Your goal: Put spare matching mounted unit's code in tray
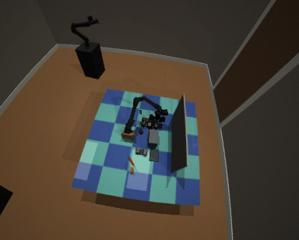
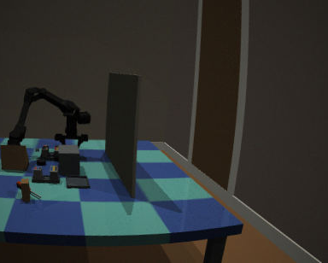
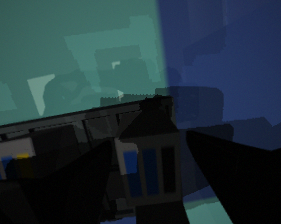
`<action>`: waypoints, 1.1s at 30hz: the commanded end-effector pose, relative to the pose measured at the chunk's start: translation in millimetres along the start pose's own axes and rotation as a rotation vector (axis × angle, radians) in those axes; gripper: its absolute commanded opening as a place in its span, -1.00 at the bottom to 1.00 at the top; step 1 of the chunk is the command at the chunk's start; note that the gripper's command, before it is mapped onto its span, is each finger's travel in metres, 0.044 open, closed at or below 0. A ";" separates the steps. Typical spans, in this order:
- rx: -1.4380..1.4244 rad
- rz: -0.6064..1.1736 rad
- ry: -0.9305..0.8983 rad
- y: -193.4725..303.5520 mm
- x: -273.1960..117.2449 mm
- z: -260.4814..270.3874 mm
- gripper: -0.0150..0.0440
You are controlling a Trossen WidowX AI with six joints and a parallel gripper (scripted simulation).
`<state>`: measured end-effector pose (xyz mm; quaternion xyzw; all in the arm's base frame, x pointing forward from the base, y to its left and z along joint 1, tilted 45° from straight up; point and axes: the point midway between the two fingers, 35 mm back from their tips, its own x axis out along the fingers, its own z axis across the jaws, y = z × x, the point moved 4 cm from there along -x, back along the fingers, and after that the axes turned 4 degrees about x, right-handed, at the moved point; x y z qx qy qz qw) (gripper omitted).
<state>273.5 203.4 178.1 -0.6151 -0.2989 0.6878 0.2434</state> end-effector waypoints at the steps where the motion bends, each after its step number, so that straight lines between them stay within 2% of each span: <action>1: 0.004 0.004 -0.003 1.0 1.1 0.7 0.53; 12: 0.004 0.004 -0.003 1.0 1.1 0.7 0.53; 16: 0.000 0.000 0.000 0.0 0.0 0.0 0.17; 26: 0.000 0.000 0.000 0.0 0.0 0.0 -0.06; 31: 0.000 0.000 0.000 0.0 0.0 0.0 -0.49; 33: 0.000 0.000 0.000 0.0 0.0 0.0 -0.49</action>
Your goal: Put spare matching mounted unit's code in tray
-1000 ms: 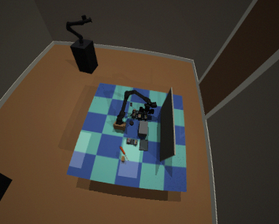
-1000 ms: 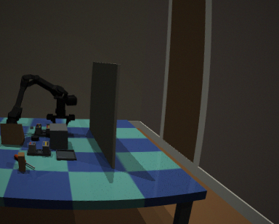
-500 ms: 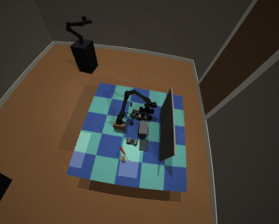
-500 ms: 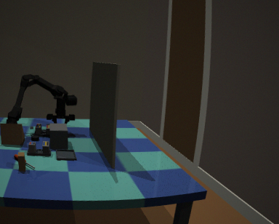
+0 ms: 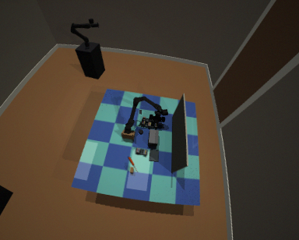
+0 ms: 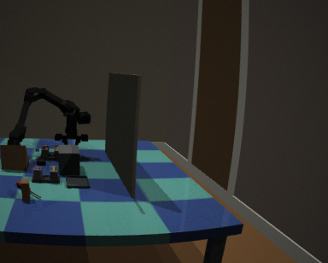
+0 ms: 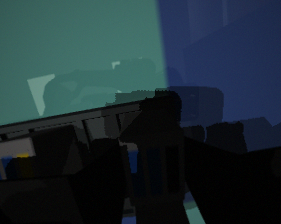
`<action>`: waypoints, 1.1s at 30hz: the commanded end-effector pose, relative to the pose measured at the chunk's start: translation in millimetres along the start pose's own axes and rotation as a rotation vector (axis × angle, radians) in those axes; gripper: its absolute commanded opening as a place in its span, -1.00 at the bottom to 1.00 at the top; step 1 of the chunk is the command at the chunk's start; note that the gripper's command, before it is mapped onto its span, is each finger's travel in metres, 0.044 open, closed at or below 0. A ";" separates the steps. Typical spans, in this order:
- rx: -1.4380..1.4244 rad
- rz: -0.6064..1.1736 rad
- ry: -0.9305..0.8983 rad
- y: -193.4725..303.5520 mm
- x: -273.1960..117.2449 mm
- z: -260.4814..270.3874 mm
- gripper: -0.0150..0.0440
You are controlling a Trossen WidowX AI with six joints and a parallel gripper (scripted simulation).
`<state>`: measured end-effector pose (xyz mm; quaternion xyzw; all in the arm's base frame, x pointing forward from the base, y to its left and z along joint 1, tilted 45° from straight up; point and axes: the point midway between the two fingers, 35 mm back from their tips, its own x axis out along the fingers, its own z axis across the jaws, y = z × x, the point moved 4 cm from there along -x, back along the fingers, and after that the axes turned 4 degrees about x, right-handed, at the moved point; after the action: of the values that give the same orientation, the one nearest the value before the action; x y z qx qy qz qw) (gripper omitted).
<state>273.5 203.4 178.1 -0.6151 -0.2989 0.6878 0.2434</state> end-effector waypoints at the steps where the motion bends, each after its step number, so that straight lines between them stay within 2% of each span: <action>1: 0.000 0.000 0.000 0.0 0.0 0.0 -0.49; 7: 0.000 0.001 0.000 0.1 -3.9 -0.6 -0.49; 19: 0.004 0.008 -0.003 1.0 -74.3 -0.4 -0.49; 26: 0.012 0.011 -0.004 2.3 -75.7 0.1 -0.49; 33: 0.027 0.007 0.008 -1.0 -107.9 2.6 -0.49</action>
<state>282.3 136.4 242.3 -0.6109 -0.2855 0.6959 0.2469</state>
